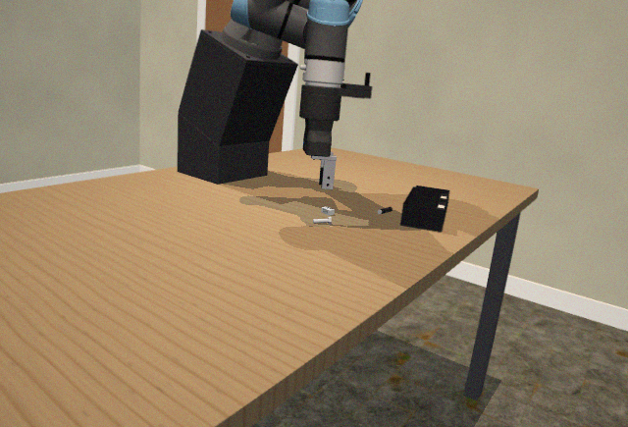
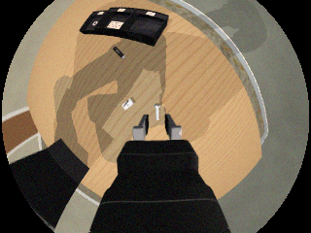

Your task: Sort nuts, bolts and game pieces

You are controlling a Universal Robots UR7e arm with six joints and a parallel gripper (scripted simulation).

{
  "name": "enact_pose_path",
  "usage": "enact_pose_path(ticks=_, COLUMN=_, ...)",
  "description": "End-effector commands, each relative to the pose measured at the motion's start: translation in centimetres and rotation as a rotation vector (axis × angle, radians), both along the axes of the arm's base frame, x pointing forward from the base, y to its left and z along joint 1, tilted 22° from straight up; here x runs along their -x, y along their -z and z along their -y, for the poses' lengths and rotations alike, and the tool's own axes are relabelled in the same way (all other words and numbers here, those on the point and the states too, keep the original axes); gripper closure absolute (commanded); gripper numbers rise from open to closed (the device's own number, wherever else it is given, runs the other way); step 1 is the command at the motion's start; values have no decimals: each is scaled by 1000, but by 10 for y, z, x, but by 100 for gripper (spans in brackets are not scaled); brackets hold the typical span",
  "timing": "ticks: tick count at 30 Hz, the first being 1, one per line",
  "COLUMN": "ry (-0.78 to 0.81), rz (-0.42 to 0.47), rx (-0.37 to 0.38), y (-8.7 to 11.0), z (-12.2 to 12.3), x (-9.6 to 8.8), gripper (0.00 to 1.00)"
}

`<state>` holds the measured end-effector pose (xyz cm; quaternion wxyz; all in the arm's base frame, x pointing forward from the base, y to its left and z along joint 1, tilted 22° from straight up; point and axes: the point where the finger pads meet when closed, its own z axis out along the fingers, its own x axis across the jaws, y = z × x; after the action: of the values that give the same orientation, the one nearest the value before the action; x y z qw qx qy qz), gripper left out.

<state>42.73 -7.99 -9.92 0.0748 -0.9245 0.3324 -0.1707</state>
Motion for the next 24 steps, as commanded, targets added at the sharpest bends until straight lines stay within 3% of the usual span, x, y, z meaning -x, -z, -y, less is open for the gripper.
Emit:
enact_pose_path(ticks=1, ry=-9, rz=8, rx=-5, y=-1, z=16, x=-2, gripper=38)
enact_pose_path(ticks=24, ry=-10, rz=4, rx=-8, y=0, z=2, x=-1, gripper=38)
